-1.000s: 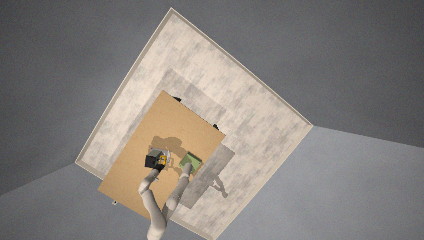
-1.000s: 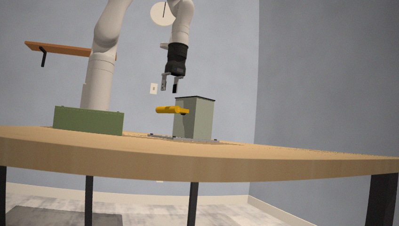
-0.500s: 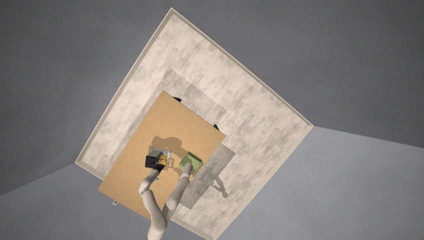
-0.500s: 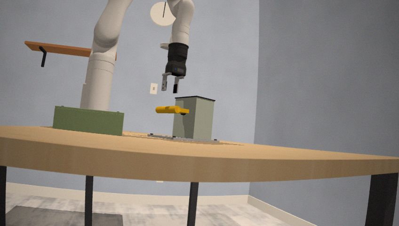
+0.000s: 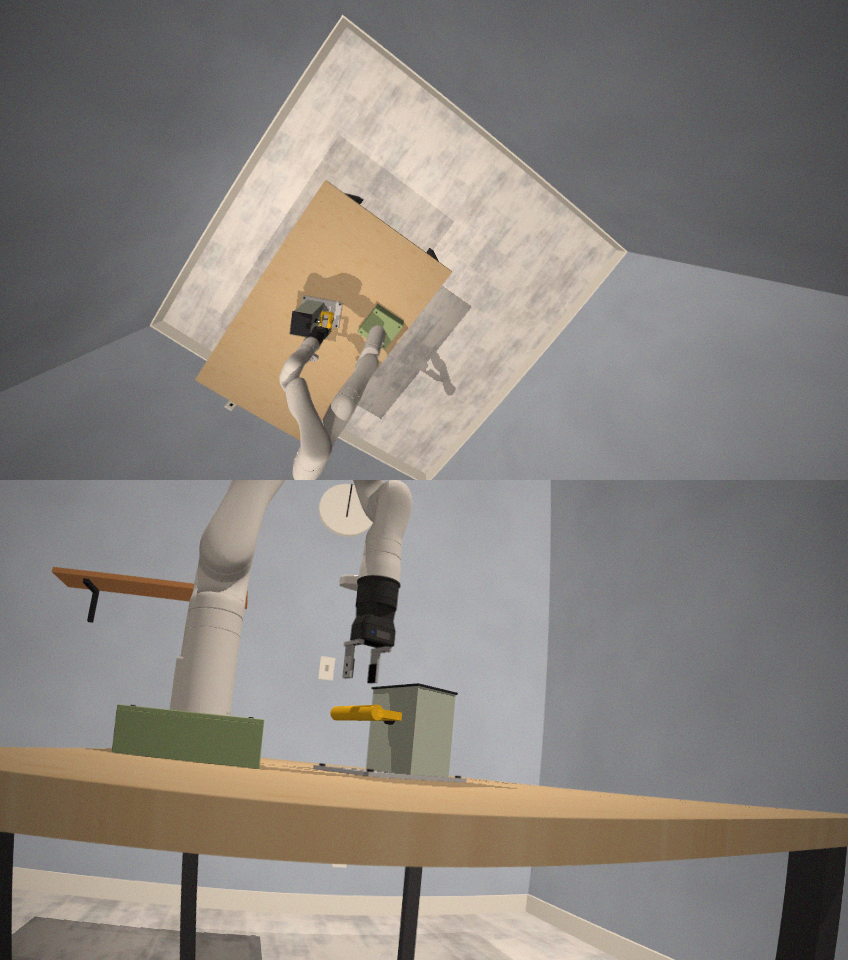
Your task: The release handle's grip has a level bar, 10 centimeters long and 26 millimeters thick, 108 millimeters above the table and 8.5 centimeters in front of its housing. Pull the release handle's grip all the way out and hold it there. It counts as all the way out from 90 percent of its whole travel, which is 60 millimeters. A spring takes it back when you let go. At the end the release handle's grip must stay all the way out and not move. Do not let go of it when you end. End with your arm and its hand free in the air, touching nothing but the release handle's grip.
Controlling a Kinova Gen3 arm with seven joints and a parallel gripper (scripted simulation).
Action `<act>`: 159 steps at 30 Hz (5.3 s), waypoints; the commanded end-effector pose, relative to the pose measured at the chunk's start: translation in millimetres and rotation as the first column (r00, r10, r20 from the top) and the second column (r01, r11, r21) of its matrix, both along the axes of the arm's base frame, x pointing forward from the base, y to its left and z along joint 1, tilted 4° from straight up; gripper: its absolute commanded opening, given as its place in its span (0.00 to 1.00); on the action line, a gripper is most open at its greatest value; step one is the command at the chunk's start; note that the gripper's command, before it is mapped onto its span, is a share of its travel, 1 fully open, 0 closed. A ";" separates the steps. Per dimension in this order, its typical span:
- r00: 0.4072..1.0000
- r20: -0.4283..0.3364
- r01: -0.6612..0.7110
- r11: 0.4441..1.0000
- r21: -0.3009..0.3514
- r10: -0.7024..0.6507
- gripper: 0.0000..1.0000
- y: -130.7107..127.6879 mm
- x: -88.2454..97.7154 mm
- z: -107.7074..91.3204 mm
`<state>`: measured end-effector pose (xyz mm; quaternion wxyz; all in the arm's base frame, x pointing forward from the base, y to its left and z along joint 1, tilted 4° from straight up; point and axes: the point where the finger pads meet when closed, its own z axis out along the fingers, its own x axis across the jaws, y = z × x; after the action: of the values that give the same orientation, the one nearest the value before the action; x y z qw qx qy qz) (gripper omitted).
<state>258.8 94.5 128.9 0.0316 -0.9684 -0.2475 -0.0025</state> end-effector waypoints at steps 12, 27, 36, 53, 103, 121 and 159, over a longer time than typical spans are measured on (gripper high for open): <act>1.000 -0.004 -0.009 1.000 -0.004 0.009 0.97 -0.7 -1.8 -19.6; 1.000 -0.002 -0.009 1.000 -0.003 0.009 0.97 0.7 -0.6 -33.2; 1.000 -0.004 -0.009 1.000 -0.004 0.009 0.97 0.6 -1.6 -36.4; 1.000 -0.005 -0.010 1.000 -0.004 0.010 0.97 0.5 -1.7 -36.5; 1.000 -0.005 -0.010 1.000 -0.004 0.010 0.97 -1.0 -2.2 -36.6; 1.000 -0.005 -0.010 1.000 -0.004 0.010 0.97 -1.0 -2.2 -36.6; 1.000 -0.004 -0.010 1.000 -0.004 0.009 0.97 -1.9 -1.4 -36.5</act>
<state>256.4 95.2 93.4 0.0323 -0.9674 -0.2512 0.0009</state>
